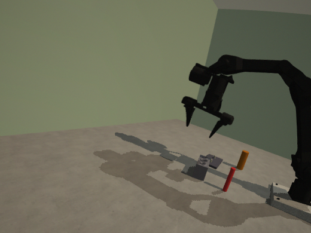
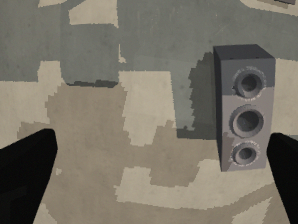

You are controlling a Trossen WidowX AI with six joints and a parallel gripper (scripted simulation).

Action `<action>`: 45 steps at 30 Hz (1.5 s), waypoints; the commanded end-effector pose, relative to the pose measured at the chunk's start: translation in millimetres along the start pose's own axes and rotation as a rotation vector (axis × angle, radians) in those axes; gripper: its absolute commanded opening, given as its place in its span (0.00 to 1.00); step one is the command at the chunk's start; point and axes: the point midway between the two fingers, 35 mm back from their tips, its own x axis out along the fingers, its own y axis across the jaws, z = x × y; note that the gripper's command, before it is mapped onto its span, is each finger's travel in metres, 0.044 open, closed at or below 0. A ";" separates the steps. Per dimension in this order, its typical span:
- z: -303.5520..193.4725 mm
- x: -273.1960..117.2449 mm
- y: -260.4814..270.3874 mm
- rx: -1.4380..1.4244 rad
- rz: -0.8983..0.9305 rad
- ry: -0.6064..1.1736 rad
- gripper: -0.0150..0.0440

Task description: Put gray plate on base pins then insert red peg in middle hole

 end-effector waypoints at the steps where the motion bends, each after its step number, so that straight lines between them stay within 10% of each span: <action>1: -34.5 -17.9 -48.6 -0.147 -0.131 -0.021 1.00; 45: -30.3 83.8 -63.2 -0.155 -0.138 -0.023 1.00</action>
